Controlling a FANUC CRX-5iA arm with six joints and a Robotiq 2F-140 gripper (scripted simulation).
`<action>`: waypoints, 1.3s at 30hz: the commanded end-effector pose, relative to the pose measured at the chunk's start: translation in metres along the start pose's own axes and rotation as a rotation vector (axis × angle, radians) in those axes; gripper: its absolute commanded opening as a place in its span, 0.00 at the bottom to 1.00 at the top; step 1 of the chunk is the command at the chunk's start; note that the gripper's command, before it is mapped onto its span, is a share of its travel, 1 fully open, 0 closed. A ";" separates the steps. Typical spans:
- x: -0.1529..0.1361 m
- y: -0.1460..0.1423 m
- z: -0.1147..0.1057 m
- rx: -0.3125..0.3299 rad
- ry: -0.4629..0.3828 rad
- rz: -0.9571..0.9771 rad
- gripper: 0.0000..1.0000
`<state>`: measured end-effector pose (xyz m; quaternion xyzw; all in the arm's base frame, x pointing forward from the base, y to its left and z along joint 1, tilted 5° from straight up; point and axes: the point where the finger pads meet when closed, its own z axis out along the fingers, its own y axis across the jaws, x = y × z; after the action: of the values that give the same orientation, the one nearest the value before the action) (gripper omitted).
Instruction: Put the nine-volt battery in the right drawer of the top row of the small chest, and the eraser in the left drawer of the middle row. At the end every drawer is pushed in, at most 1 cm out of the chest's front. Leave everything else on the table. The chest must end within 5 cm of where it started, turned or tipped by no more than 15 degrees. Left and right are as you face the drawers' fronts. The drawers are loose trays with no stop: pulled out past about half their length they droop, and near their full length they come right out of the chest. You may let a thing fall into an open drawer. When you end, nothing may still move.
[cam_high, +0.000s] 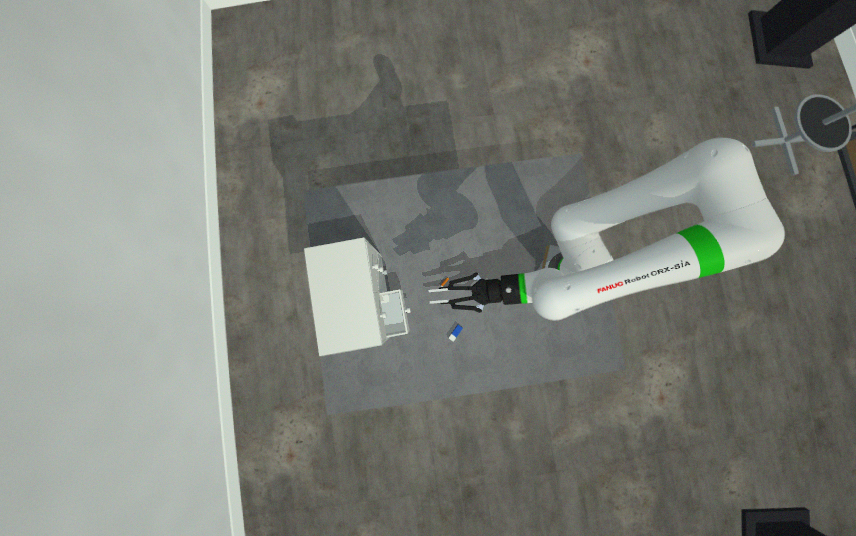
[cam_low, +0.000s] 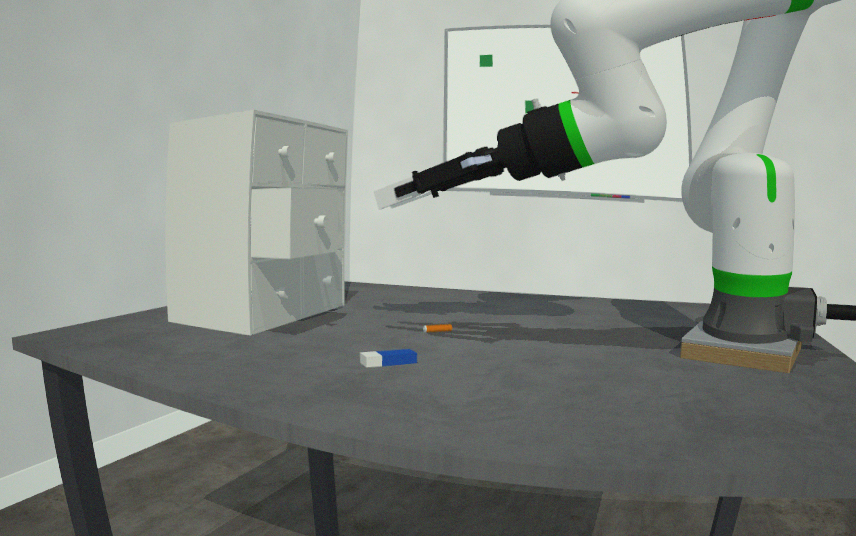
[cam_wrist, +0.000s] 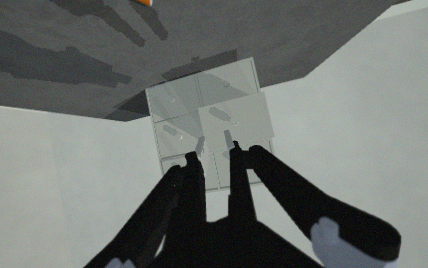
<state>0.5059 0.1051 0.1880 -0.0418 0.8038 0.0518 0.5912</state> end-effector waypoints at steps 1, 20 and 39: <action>-0.021 -0.050 0.011 0.182 0.056 -0.024 0.20; -0.004 -0.088 -0.073 0.465 0.539 -0.041 0.20; -0.045 0.016 -0.138 0.123 0.984 -0.070 0.20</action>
<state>0.3916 0.1039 0.2741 -0.0279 0.9738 -0.0841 0.2093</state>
